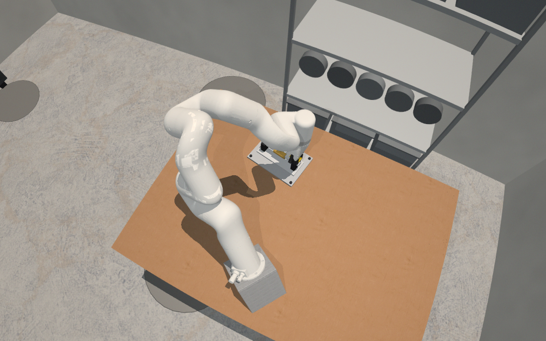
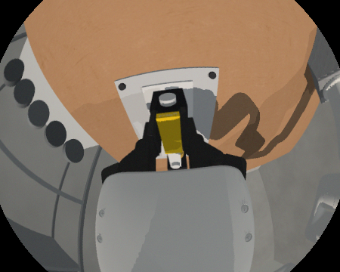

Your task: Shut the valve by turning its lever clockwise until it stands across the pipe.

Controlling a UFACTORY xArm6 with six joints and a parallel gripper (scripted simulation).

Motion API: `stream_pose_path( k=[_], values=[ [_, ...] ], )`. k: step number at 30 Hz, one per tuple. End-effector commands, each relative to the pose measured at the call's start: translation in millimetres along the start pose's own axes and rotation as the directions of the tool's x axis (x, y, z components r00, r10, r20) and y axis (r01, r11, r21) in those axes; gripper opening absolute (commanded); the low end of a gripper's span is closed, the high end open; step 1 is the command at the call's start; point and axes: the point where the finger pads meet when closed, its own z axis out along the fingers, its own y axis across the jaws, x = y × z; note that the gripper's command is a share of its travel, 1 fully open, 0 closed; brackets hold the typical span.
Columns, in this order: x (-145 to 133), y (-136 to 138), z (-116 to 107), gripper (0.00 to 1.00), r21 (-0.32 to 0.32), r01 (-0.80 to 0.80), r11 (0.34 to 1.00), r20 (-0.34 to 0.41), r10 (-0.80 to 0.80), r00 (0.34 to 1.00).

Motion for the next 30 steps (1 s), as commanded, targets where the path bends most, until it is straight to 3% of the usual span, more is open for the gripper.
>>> stream_pose_path(
  k=[1,30],
  values=[
    [0,0,-1,0.0,0.003,-0.013,1.0,0.0,0.013,1.0],
    [-2,13,-1,0.0,0.003,-0.181,0.983,0.0,0.181,0.984]
  ],
)
